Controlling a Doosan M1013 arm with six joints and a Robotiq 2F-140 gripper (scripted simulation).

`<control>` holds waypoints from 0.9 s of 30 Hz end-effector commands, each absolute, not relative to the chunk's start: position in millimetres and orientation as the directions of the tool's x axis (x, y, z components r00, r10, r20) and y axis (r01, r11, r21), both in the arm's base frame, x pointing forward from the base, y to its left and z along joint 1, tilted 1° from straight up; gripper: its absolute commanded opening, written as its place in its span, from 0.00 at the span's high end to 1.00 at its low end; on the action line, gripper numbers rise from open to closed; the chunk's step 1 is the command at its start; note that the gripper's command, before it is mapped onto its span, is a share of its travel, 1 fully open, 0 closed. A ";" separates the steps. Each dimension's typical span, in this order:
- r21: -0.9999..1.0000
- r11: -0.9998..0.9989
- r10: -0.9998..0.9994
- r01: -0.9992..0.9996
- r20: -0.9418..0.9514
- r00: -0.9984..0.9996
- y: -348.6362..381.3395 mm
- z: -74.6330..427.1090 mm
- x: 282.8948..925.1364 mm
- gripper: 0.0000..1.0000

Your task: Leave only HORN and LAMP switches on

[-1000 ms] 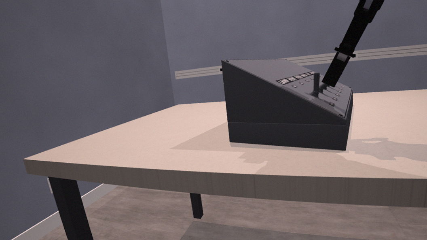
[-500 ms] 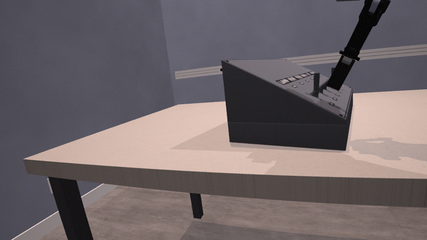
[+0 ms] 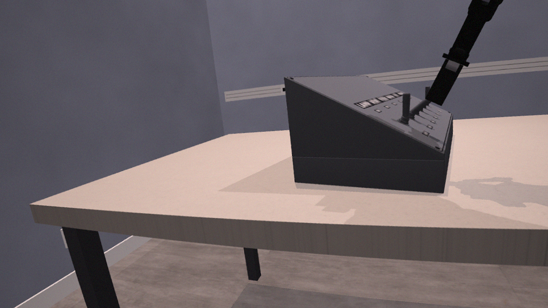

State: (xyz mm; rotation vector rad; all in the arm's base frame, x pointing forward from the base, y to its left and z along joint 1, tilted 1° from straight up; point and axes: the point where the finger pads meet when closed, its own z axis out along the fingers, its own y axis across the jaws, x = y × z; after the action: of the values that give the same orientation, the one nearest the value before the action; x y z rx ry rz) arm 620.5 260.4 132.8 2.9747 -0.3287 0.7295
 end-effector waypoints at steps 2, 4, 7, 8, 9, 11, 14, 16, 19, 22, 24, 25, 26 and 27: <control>0.002 -0.975 -0.194 -0.220 0.465 0.864 265.5 154.4 612.2 0.90; 0.002 -0.975 -0.194 -0.220 0.465 0.864 266.9 165.8 606.3 0.90; 0.002 -0.975 -0.194 -0.220 0.465 0.864 268.9 183.0 597.4 0.90; 0.002 -0.975 -0.194 -0.220 0.465 0.864 269.6 188.3 594.6 0.90; 0.002 -0.975 -0.194 -0.220 0.465 0.864 270.2 193.4 592.0 0.90; 0.002 -0.976 -0.194 -0.220 0.464 0.864 271.2 202.1 587.5 0.90; 0.002 -0.976 -0.194 -0.220 0.464 0.864 272.3 210.7 583.0 0.90; 0.002 -0.976 -0.194 -0.220 0.464 0.864 272.5 212.4 582.1 0.90; 0.001 -0.975 -0.197 -0.223 0.463 0.864 272.3 213.3 580.6 0.90; 0.002 -0.975 -0.197 -0.224 0.463 0.864 271.3 212.9 580.3 0.00; 0.000 -0.975 -0.197 -0.223 0.464 0.864 271.6 213.1 580.9 0.00; 0.000 -0.975 -0.197 -0.223 0.464 0.864 271.8 213.1 581.0 0.00; 0.000 -0.975 -0.197 -0.223 0.464 0.864 271.8 213.0 581.0 0.00; 0.000 -0.975 -0.197 -0.223 0.464 0.864 271.8 212.9 581.0 0.00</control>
State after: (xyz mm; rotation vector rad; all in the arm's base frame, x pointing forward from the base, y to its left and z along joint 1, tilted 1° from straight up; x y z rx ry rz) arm 581.9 269.1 208.3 2.9746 -0.3331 0.7295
